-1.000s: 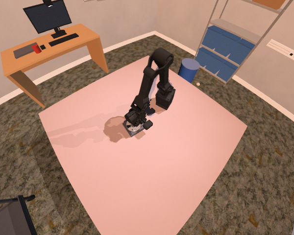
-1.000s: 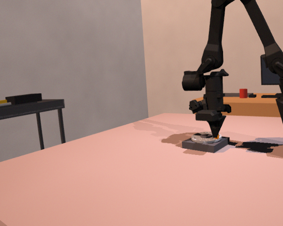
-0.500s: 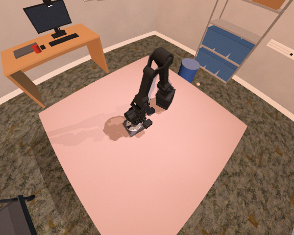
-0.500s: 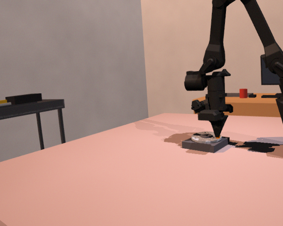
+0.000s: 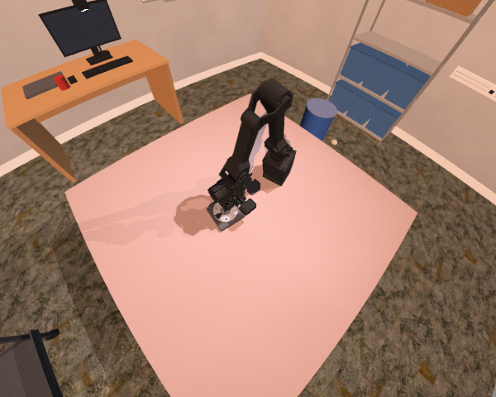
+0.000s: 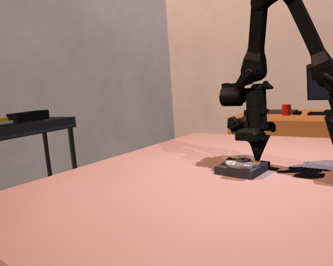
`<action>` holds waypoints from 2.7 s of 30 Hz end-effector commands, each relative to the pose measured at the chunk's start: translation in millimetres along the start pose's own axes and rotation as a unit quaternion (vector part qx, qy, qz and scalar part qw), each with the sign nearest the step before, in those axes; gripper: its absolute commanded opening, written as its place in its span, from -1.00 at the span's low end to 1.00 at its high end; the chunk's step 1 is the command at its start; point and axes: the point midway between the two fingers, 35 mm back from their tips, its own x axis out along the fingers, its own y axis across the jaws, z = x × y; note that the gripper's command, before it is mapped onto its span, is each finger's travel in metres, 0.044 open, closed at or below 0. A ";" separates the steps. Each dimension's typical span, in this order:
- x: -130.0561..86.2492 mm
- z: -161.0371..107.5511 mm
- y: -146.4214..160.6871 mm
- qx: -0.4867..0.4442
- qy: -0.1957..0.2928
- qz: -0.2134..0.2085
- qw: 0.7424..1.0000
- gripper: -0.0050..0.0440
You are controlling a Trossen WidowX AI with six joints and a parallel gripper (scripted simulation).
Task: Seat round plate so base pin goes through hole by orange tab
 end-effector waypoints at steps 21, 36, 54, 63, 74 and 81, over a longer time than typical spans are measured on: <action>-4.4 3.7 -14.9 -0.002 -0.009 0.000 1.000 -1.00; -6.1 6.3 -21.1 -0.003 -0.012 -0.001 1.000 -1.00; -5.1 8.0 -32.1 -0.002 -0.006 0.000 1.000 -1.00; -5.0 10.7 -37.8 -0.002 -0.006 0.000 1.000 -1.00; -6.8 14.2 -42.8 -0.002 -0.007 0.000 1.000 -1.00; -6.4 16.7 -46.7 -0.002 -0.006 0.000 1.000 -1.00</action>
